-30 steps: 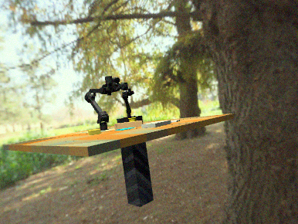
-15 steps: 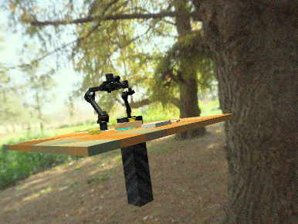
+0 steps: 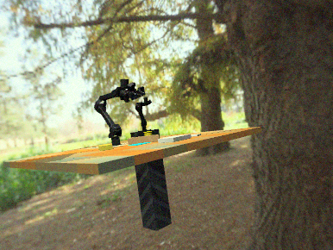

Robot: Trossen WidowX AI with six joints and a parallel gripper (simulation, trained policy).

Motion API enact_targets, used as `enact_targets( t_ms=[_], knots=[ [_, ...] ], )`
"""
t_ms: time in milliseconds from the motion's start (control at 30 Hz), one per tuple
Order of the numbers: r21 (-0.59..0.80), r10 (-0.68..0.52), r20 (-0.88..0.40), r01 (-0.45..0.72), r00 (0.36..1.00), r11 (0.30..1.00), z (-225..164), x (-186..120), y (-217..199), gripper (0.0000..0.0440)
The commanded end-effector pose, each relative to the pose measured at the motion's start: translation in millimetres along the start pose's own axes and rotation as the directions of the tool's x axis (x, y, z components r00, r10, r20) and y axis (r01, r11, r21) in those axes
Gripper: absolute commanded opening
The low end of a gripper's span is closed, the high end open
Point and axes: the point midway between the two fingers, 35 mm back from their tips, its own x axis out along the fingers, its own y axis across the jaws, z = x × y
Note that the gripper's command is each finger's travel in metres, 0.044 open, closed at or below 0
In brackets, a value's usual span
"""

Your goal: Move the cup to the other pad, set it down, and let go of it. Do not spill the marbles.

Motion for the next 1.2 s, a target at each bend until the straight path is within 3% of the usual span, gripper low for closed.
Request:
enact_targets(
  t_ms=[0,567,1167],
  knots=[
    [0.057,0.008,-0.045,-0.005,0.999,0.998,0.4,1.5,6.1,0.0156],
    [0.282,0.008,-0.247,0.064,0.969,0.957,-9.8,6.6,23.9,0.0164],
    [0.464,-0.004,-0.467,0.249,0.884,0.85,-29.6,10.0,41.6,0.0167]
  ],
)
